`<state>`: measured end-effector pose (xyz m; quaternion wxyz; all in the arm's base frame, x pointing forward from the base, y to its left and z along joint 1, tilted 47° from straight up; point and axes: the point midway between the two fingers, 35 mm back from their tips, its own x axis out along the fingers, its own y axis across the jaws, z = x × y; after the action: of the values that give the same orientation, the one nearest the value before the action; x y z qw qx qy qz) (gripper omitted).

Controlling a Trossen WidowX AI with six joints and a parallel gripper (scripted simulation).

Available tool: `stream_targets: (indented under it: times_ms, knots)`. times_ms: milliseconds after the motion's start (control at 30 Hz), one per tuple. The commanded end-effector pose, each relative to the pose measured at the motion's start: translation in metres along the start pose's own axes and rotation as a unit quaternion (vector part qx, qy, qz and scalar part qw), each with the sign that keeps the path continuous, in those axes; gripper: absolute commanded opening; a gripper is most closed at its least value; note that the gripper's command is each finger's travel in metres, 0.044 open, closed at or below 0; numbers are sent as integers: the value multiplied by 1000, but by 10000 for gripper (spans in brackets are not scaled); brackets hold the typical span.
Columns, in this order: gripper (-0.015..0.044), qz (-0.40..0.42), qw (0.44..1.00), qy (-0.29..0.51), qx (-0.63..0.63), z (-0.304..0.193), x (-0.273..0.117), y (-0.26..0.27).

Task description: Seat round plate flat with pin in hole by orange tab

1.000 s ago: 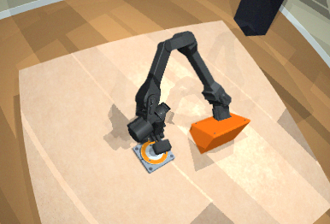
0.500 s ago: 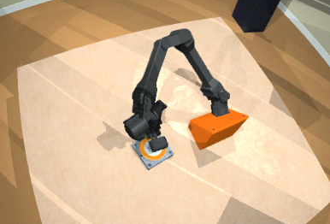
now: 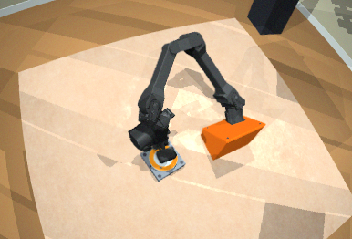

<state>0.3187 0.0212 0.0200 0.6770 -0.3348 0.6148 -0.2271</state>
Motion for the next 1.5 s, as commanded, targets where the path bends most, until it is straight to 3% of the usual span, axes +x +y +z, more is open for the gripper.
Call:
stream_targets:
  times_ms: [0,1467]
  knots:
    - [0,0,1000,-1,1,6,1,1]
    - [0,1,1000,-2,2,42,-5,29]
